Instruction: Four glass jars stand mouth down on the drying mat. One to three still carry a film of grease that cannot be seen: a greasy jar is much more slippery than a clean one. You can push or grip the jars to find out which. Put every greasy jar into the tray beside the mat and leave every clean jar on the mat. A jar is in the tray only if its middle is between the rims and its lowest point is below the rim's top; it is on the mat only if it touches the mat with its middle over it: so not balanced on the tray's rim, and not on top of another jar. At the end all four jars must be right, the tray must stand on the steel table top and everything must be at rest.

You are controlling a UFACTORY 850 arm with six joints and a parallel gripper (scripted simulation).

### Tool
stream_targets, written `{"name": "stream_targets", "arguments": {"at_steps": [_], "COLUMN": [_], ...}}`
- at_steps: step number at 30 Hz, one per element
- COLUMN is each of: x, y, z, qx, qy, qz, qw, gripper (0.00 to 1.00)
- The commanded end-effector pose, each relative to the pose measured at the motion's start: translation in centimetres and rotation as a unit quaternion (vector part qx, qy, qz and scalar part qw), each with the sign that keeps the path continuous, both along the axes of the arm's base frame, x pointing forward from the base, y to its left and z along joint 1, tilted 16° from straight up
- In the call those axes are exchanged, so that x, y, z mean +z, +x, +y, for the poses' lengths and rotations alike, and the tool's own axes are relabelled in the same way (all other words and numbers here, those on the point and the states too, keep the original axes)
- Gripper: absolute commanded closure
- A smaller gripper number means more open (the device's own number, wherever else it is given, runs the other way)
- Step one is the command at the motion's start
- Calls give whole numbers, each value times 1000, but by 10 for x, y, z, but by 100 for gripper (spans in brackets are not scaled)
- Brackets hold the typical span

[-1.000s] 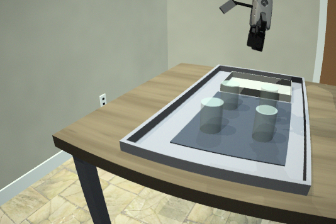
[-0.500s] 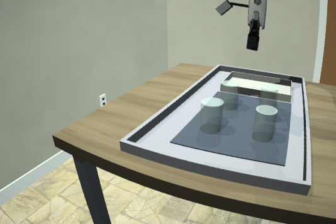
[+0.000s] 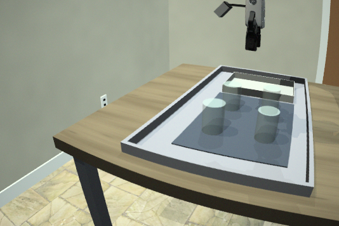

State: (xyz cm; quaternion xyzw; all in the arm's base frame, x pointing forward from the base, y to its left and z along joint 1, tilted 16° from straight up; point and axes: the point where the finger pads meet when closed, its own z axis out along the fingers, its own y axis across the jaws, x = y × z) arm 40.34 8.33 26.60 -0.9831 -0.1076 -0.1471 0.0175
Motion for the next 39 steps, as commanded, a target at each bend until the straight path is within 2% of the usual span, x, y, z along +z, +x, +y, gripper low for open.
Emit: {"name": "stream_targets", "arguments": {"at_steps": [1,2,3,22,23,25,33,36,39], "x": [1,1,1,1,-7,-7,-69,-69,-67], "y": [1,1,1,1,3,3,21,21,29], "z": [1,1,1,1,1,1,2,2,-21], "qx": [-19,-19,-19,-19,-19,-19,-19,-19,-19], "qy": [-21,-21,-21,-21,-21,-21,-21,-21,-21], "qz": [6,6,6,6,6,6,6,6,6], "qw": [1000,1000,1000,1000,1000,1000,1000,1000,1000], "gripper": [0,0,100,100,100,100,100,100,100]}}
